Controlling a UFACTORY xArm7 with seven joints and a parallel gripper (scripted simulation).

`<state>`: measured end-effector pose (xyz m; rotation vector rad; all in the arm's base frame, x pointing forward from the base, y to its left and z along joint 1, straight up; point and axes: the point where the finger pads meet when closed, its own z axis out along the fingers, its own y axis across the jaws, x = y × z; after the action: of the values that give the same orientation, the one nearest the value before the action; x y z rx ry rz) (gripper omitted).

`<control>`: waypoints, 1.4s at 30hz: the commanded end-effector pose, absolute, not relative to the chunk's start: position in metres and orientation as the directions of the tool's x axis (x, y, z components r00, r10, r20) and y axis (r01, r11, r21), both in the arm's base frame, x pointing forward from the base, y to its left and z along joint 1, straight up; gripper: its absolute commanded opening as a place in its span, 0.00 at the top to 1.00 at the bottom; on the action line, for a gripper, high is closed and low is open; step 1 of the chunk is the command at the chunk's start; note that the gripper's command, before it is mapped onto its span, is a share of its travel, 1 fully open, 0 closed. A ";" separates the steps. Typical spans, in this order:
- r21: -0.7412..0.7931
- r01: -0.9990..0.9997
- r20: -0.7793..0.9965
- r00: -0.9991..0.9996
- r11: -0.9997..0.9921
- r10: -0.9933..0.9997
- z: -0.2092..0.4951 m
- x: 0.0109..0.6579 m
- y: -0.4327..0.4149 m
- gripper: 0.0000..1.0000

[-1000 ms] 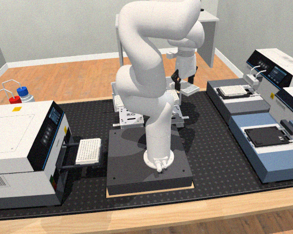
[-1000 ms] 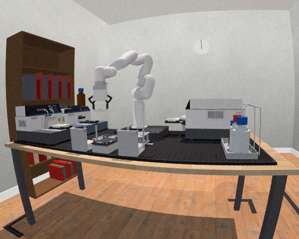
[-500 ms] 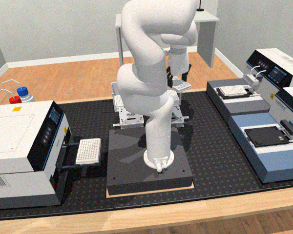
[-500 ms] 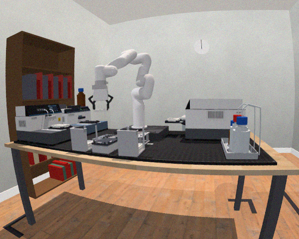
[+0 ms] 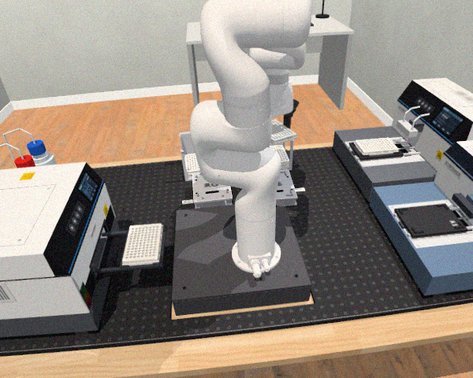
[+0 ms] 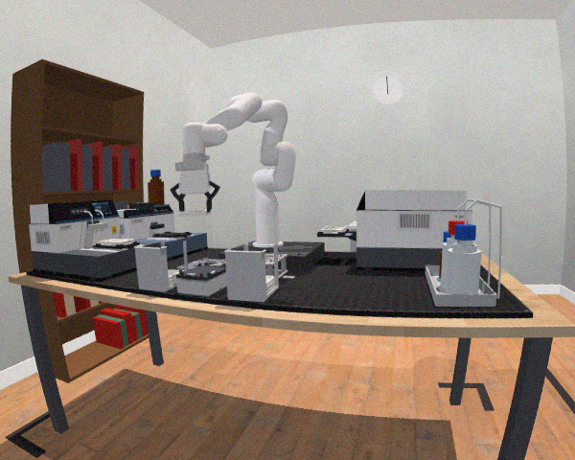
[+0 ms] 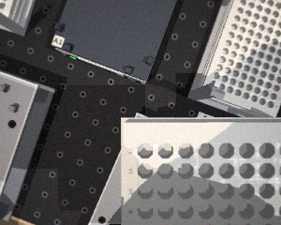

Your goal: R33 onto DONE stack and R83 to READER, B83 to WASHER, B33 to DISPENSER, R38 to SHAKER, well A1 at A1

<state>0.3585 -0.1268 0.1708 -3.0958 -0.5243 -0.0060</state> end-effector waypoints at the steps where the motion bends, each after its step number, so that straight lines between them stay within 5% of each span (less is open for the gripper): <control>1: 0.002 0.327 0.006 0.945 -0.945 0.327 0.172 0.370 -0.121 1.00; 42: 0.000 0.094 0.006 0.996 -0.996 0.094 0.173 0.465 -0.053 1.00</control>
<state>0.4561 -0.0574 0.1711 -3.1357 -0.1520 -0.0063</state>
